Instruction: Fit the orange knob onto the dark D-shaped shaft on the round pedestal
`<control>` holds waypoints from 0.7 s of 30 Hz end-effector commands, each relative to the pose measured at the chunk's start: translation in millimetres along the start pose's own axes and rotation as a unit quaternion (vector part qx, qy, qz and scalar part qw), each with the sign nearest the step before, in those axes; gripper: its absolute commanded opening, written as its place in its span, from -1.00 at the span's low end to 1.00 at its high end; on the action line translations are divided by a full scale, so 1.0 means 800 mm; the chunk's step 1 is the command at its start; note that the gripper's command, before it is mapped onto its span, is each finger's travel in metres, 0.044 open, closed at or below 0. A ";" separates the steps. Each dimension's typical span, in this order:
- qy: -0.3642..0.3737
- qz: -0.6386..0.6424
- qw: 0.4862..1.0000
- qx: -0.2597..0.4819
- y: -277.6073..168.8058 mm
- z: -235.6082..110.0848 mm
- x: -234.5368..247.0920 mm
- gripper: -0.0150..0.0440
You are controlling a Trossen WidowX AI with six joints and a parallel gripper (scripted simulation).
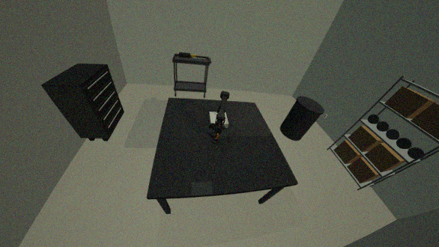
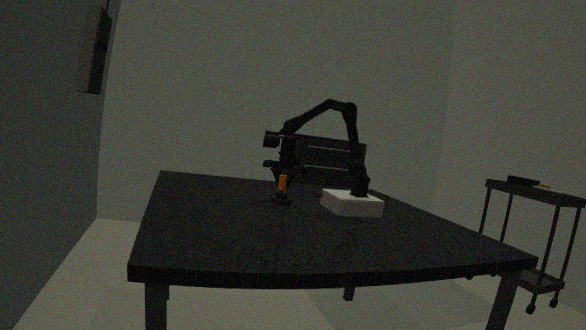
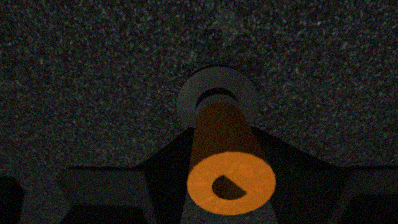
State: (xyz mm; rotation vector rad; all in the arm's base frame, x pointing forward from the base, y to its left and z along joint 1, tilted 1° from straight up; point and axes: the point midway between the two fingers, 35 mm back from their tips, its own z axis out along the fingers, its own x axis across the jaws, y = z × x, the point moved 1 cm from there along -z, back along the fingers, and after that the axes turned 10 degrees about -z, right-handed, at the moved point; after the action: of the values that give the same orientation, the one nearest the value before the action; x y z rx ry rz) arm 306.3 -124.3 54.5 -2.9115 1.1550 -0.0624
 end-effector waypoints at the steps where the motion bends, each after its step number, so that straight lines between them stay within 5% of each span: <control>1: 0.001 -0.017 1.000 0.001 -0.001 0.000 0.001 -0.49; 21: 0.001 0.030 1.000 0.001 -0.001 0.019 0.002 -0.49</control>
State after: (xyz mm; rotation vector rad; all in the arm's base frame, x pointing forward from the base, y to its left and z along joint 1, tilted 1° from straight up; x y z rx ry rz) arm 307.3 -124.6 41.9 -2.8771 1.2353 -0.0620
